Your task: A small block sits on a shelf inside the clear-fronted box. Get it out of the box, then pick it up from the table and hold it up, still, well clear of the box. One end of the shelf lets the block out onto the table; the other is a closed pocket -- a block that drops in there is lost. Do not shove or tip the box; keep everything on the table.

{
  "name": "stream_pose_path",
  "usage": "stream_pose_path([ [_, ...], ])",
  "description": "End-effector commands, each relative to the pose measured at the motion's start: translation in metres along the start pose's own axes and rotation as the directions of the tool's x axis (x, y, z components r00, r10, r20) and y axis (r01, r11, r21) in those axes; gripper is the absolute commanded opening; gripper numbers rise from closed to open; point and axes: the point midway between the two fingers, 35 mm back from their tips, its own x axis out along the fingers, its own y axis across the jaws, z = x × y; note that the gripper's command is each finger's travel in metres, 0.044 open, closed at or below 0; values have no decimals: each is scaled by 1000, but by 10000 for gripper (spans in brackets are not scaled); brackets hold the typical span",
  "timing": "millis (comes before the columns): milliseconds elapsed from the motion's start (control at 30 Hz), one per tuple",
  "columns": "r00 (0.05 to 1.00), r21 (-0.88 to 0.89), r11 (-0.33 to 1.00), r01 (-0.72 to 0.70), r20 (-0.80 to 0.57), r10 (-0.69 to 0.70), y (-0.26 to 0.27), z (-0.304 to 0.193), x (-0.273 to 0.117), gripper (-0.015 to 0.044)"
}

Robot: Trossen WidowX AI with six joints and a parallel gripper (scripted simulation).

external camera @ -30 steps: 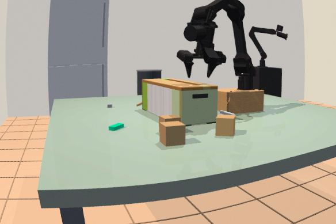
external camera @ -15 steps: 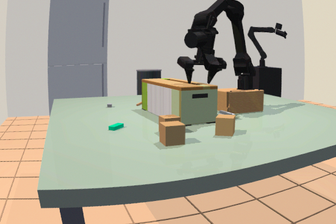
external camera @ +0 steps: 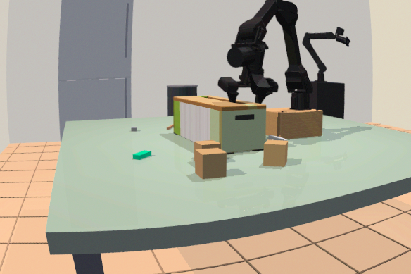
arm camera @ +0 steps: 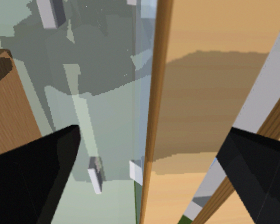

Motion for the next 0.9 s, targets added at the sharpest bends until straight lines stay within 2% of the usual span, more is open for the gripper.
stream_pose_path([
  [0, 1000, 0, 1000, -9, -1, 9, 4, 3, 9, 400],
  [400, 1000, -1, 1000, -1, 0, 1, 3, 4, 13, 400],
  [867, 1000, -1, 1000, -3, -4, 3, 3, -26, 25, 400],
])
